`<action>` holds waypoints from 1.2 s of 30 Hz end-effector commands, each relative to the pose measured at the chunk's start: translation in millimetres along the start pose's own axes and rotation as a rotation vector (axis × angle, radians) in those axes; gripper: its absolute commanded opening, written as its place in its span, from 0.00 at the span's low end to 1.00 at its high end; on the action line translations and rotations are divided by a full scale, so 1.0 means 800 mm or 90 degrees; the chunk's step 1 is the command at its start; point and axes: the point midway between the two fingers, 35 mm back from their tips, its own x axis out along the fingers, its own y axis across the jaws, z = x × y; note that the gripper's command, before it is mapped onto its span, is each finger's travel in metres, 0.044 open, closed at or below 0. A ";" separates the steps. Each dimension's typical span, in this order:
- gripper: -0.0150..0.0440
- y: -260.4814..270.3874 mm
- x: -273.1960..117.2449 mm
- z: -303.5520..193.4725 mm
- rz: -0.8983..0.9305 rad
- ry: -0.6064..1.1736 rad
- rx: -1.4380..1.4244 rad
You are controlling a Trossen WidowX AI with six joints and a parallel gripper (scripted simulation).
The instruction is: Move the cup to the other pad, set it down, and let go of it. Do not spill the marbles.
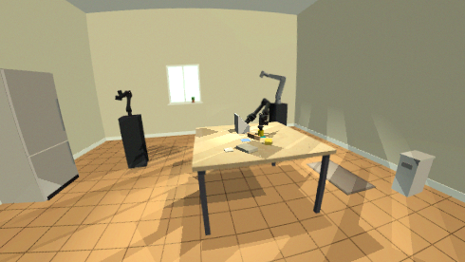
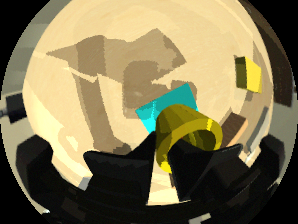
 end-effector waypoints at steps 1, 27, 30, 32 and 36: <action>0.25 0.000 0.000 0.000 0.000 0.000 -0.001; 0.50 -0.001 -0.009 0.000 0.000 0.001 0.000; 0.50 -0.002 -0.013 0.000 -0.001 0.001 0.000; 0.50 -0.002 -0.016 0.000 -0.001 0.001 0.000; 0.50 -0.002 -0.022 -0.001 -0.001 0.001 0.000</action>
